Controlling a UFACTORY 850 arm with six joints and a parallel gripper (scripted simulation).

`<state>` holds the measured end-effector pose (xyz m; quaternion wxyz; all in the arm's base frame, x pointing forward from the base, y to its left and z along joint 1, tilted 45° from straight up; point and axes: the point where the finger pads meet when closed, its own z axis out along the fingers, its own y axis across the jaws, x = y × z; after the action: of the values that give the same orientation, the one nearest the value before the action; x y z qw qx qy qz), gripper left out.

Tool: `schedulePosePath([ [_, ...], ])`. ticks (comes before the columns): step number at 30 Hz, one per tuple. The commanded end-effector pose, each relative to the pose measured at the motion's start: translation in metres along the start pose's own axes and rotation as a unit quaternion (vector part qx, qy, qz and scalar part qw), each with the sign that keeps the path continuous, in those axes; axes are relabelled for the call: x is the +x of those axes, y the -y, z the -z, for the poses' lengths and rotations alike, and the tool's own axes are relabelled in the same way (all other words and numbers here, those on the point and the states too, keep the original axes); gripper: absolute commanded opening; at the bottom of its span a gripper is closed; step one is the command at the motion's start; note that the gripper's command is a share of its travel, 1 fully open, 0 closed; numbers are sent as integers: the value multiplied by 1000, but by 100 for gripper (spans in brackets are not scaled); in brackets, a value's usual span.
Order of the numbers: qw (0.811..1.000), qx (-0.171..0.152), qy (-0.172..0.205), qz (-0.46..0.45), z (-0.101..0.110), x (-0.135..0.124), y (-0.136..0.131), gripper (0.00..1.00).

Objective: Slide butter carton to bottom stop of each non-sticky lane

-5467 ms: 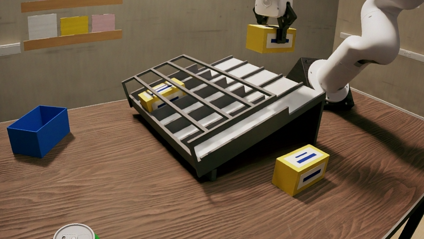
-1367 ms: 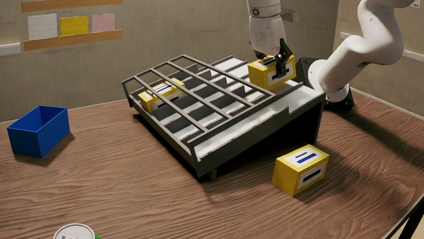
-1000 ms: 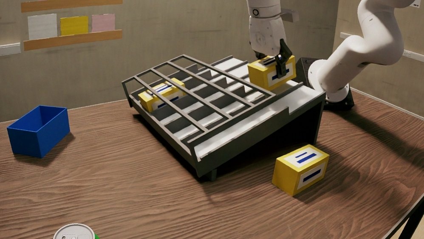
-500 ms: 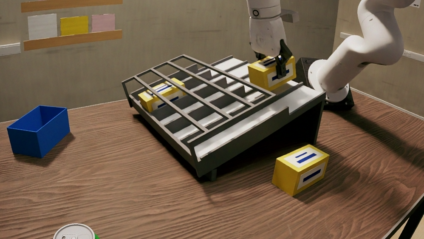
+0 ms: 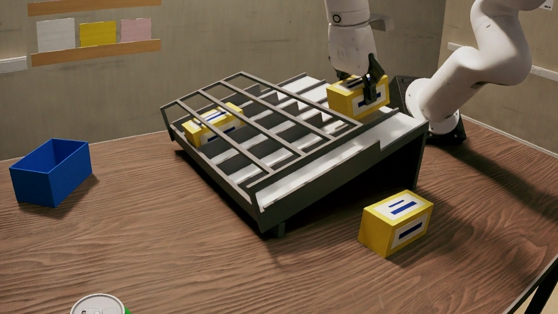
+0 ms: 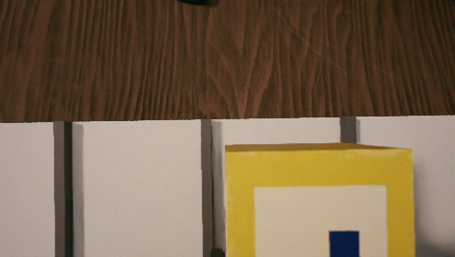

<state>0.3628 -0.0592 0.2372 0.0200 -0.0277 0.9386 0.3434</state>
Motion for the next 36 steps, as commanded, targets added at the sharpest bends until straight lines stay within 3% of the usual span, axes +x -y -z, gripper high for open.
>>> schedulePosePath([
  [1,1000,0,1,0,1,0,0,0],
  [36,1000,0,1,0,-7,0,1,0],
])
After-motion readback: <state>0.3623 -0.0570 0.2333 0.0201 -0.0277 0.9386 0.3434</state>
